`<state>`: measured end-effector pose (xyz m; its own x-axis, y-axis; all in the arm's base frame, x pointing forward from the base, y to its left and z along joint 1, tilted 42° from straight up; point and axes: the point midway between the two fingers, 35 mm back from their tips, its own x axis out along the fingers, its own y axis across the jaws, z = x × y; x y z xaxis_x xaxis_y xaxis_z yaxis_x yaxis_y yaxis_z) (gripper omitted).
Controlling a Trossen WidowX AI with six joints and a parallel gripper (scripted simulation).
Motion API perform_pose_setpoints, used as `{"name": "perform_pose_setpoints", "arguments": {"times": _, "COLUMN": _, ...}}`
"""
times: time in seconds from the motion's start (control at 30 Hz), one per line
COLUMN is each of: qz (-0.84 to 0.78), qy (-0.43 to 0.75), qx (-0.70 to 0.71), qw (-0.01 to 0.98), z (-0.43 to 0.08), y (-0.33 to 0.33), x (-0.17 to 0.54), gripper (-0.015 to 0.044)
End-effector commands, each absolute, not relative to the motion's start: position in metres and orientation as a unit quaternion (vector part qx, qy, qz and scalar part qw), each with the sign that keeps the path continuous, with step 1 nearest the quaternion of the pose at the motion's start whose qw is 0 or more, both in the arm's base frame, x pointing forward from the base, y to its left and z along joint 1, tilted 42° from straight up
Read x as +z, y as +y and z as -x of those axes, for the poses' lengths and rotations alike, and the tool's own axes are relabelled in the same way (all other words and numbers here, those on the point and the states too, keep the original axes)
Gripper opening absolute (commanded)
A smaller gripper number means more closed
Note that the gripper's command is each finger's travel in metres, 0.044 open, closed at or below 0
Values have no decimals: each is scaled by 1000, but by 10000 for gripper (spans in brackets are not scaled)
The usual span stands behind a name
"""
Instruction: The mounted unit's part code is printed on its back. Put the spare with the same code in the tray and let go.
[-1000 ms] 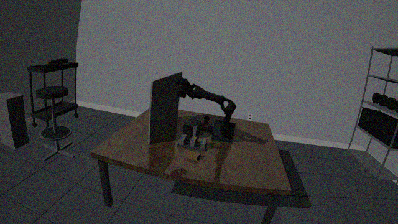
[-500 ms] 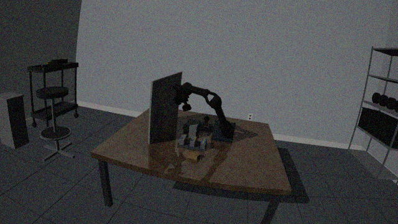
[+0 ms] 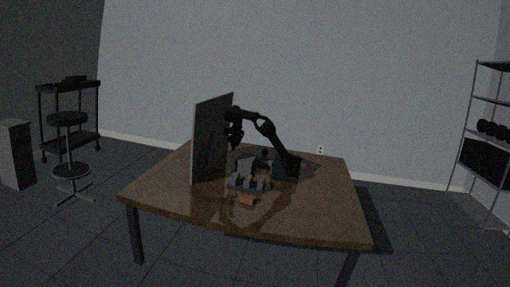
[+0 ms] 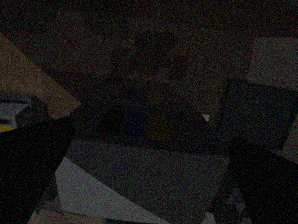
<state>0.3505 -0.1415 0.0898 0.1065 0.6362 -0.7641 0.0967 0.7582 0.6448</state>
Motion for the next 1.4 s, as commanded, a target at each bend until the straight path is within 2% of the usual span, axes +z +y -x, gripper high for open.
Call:
{"name": "perform_pose_setpoints", "arguments": {"times": 0.0, "qz": -298, "qy": 636, "qx": 196, "qw": 684, "z": -352, "y": -141, "x": 92, "gripper": 440}}
{"name": "perform_pose_setpoints", "arguments": {"times": 0.4, "qz": -293, "qy": 635, "qx": 200, "qw": 686, "z": -352, "y": -139, "x": 95, "gripper": 440}}
{"name": "perform_pose_setpoints", "arguments": {"times": 0.7, "qz": -18, "qy": 522, "qx": 411, "qw": 747, "z": -323, "y": -33, "x": 187, "gripper": 440}}
{"name": "perform_pose_setpoints", "arguments": {"times": 1.0, "qz": 264, "qy": 312, "qx": 585, "qw": 700, "z": -241, "y": 61, "x": 248, "gripper": 440}}
{"name": "perform_pose_setpoints", "arguments": {"times": 1.27, "qz": 284, "qy": 294, "qx": 595, "qw": 692, "z": -233, "y": 67, "x": 251, "gripper": 440}}
{"name": "perform_pose_setpoints", "arguments": {"times": 1.37, "qz": 284, "qy": 294, "qx": 596, "qw": 691, "z": -235, "y": 72, "x": 243, "gripper": 361}}
